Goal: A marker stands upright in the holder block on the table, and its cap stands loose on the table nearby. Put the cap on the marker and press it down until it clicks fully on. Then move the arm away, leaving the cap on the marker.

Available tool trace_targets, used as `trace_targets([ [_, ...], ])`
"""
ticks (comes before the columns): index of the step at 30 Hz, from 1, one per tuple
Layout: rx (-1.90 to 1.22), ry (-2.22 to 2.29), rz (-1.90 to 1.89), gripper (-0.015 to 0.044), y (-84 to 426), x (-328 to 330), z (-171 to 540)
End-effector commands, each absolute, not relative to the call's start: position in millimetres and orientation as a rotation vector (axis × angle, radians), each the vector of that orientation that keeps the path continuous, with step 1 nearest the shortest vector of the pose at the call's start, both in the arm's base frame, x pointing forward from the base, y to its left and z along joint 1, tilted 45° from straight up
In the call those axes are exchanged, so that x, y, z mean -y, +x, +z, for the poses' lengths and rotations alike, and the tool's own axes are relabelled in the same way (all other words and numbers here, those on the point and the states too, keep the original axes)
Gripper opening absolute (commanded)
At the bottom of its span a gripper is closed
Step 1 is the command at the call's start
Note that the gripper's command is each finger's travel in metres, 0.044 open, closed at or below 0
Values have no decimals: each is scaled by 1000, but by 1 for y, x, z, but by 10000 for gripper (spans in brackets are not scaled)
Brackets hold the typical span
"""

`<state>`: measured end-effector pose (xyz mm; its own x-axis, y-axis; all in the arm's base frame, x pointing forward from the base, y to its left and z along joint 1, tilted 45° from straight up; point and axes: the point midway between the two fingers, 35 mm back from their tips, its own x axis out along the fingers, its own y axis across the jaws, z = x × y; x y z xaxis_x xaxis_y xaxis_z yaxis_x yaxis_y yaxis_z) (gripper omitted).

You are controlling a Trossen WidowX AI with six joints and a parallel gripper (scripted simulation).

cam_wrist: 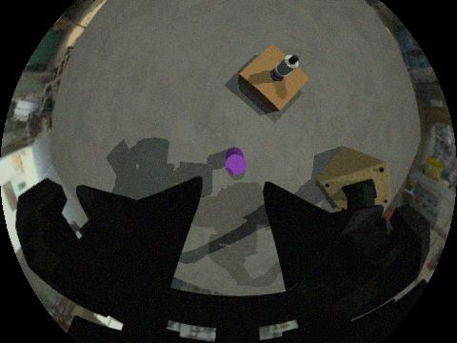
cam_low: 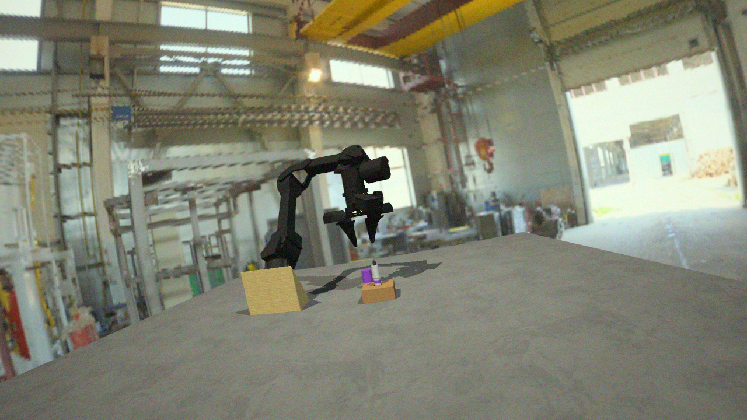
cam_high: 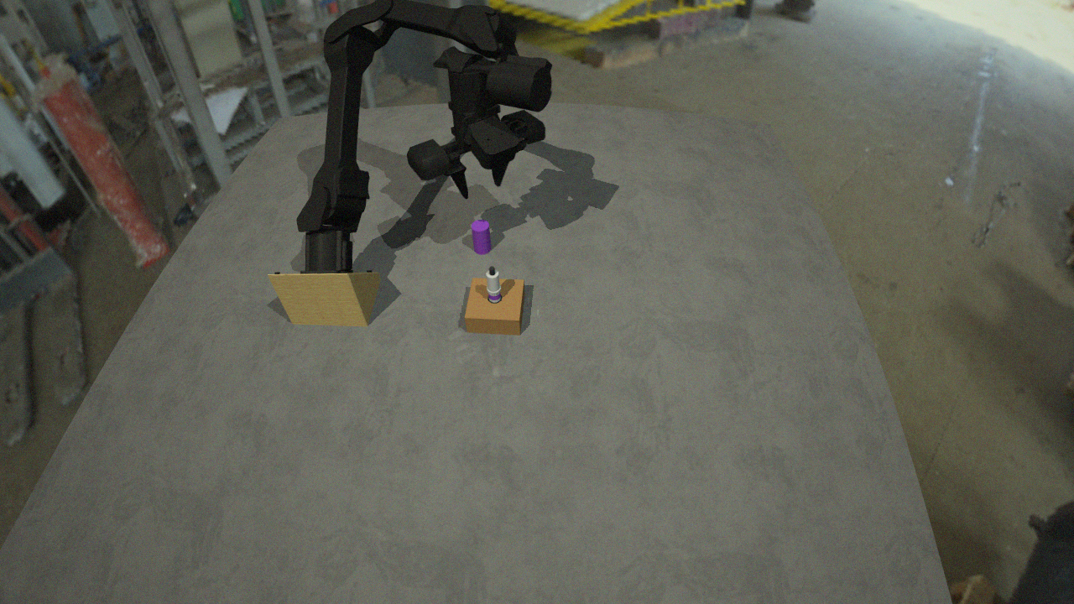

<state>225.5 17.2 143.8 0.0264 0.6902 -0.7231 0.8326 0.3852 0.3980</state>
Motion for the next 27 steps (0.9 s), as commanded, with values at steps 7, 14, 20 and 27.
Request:
trace_targets([
  [7, -1729, 1401, -228, 240, 220, -27, 140],
  [14, -1729, 1402, -226, 240, 220, -46, 121],
  [20, -1729, 1402, -225, 240, 219, -55, 109],
  [27, -1728, 1401, -226, 240, 219, -60, 103],
])
